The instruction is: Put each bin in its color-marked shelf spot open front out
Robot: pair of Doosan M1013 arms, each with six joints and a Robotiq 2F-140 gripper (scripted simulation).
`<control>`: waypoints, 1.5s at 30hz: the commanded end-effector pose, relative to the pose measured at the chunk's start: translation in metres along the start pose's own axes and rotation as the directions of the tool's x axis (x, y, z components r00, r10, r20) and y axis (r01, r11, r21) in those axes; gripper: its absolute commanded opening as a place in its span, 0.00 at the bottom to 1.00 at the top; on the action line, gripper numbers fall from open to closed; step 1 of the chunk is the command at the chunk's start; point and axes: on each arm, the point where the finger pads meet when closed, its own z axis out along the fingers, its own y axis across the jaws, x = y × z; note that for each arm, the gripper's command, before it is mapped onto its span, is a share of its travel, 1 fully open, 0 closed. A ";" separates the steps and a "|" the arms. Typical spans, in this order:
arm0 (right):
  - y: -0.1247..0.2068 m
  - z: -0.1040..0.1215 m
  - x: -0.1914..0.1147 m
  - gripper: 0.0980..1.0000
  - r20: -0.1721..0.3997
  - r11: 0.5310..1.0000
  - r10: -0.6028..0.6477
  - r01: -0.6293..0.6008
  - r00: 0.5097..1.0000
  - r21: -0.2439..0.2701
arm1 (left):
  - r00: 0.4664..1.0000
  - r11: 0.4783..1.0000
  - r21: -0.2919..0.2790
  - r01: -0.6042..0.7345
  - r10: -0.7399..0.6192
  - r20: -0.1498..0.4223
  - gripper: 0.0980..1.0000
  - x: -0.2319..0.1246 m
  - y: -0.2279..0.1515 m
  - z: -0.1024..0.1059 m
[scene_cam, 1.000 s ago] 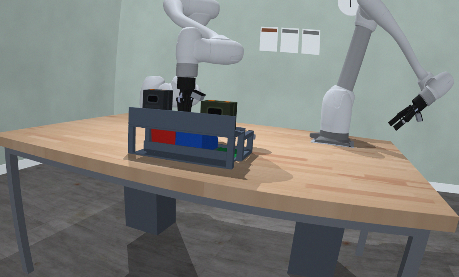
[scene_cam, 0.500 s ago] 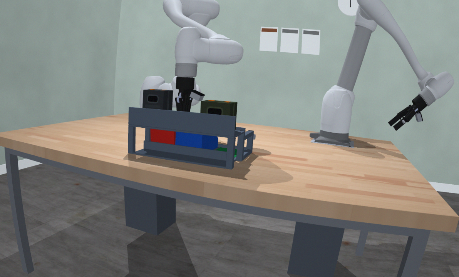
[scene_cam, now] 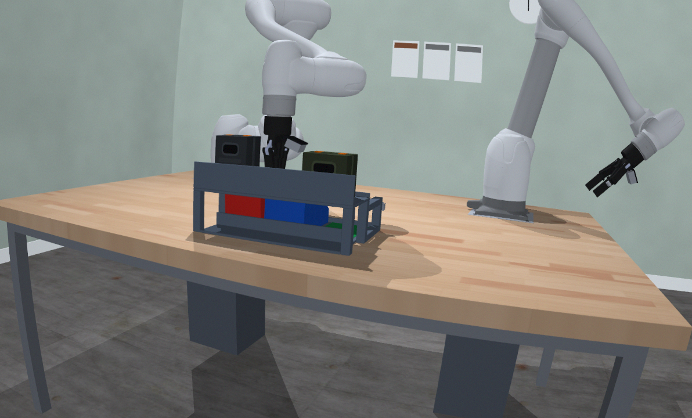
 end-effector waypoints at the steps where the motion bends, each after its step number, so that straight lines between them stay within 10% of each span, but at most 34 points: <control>1: 0.002 -0.001 0.000 0.00 -0.001 1.000 0.000 0.000 1.000 -0.001 | 1.000 1.000 0.000 0.000 0.000 -0.001 1.00 0.000 0.000 0.000; 45: 0.017 -0.001 0.000 0.00 -0.001 1.000 0.000 0.000 1.000 -0.001 | 1.000 1.000 0.000 0.000 0.000 -0.001 1.00 0.000 0.000 0.000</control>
